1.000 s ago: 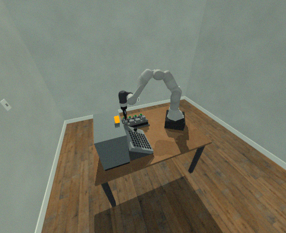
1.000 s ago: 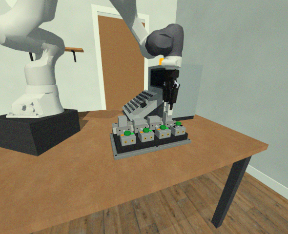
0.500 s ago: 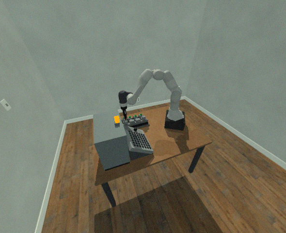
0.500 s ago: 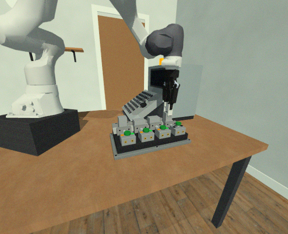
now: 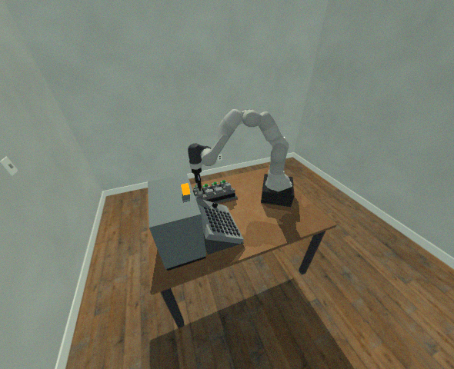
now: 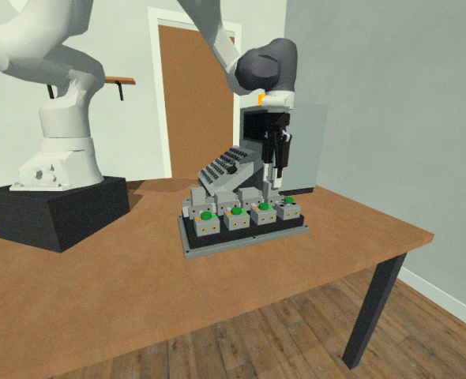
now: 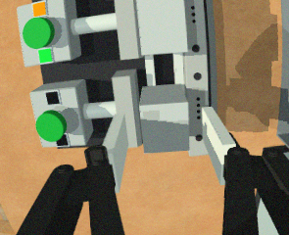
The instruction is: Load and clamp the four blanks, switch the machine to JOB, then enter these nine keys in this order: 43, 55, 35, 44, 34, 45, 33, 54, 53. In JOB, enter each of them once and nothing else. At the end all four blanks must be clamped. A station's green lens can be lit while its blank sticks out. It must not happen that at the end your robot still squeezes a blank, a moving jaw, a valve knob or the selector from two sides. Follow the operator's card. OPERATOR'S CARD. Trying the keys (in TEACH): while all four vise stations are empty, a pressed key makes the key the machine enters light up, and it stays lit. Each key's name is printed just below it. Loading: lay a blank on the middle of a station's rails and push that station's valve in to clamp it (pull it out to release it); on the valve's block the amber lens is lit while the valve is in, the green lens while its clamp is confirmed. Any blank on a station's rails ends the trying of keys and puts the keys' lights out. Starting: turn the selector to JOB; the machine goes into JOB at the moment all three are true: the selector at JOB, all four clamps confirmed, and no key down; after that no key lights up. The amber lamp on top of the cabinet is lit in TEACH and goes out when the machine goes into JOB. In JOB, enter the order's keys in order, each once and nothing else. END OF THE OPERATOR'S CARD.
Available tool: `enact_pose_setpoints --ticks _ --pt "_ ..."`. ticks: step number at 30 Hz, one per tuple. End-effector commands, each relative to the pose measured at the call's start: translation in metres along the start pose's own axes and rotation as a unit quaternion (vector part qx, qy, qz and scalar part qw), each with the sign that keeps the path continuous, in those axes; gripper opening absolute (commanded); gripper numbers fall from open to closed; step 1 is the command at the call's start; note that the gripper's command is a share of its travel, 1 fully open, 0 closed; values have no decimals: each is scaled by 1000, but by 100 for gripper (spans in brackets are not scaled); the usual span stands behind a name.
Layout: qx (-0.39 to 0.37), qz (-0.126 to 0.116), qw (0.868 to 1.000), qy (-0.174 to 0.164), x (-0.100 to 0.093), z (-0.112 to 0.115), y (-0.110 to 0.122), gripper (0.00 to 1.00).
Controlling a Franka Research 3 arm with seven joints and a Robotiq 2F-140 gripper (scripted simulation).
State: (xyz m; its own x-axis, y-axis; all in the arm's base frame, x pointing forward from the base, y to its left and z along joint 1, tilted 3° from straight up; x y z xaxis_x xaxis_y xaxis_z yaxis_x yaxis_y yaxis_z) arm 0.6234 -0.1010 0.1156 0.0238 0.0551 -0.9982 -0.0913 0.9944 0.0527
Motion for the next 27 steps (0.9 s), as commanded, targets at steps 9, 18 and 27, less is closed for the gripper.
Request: enact_pose_setpoints --ticks 9,18,27 --pt "3 -1 1000 -2 -1 1 -1 40" --pt "3 -1 1000 -2 -1 1 -1 40" --pt "3 -1 1000 -2 -3 1 -1 40"
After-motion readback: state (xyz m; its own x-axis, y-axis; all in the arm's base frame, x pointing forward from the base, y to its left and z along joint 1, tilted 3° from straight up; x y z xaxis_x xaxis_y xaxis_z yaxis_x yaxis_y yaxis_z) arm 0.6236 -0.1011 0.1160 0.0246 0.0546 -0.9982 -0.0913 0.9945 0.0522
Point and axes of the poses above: the point where the finger pads meet when closed, its own x axis out along the fingers, its own y axis across the jaws, z = x × y, the point moved 9 cm from there along -x, back along the fingers, and after that the axes turned 1 degree about x, right-handed, at the moved point
